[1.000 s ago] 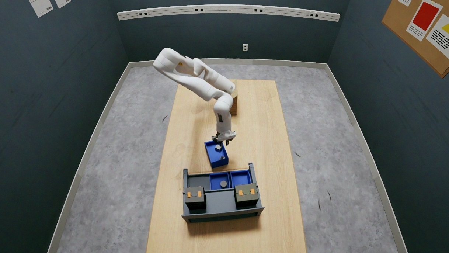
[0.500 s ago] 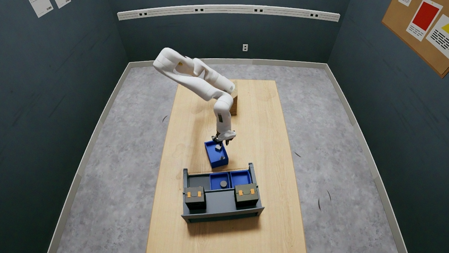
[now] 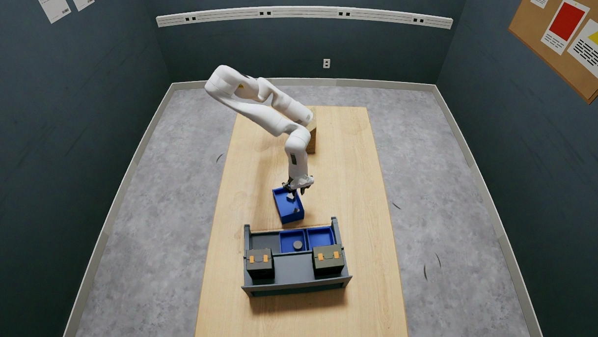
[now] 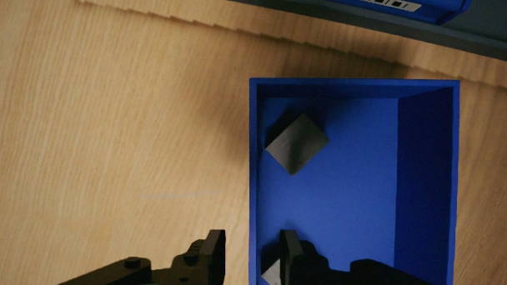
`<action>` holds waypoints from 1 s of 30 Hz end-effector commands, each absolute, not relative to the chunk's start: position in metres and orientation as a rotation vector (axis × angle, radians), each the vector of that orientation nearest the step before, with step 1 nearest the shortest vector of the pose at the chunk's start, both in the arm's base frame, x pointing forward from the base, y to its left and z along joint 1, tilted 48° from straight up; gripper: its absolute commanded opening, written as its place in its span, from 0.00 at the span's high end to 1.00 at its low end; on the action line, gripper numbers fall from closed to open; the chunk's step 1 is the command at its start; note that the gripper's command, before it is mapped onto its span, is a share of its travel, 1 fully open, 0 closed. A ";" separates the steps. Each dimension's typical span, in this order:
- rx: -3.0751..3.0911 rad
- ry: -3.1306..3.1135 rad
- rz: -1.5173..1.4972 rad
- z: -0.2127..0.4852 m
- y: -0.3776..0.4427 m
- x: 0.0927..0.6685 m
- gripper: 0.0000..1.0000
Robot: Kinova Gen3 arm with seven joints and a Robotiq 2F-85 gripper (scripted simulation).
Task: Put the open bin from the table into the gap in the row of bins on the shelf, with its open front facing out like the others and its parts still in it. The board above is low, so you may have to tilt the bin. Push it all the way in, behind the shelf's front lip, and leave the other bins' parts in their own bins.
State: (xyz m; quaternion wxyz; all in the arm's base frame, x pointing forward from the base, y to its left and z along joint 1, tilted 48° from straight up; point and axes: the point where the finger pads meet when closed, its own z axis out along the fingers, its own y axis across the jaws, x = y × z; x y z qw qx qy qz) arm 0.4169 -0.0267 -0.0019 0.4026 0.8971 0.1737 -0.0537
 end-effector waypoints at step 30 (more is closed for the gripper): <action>2.267 0.440 -0.134 -0.018 -0.044 0.418 0.65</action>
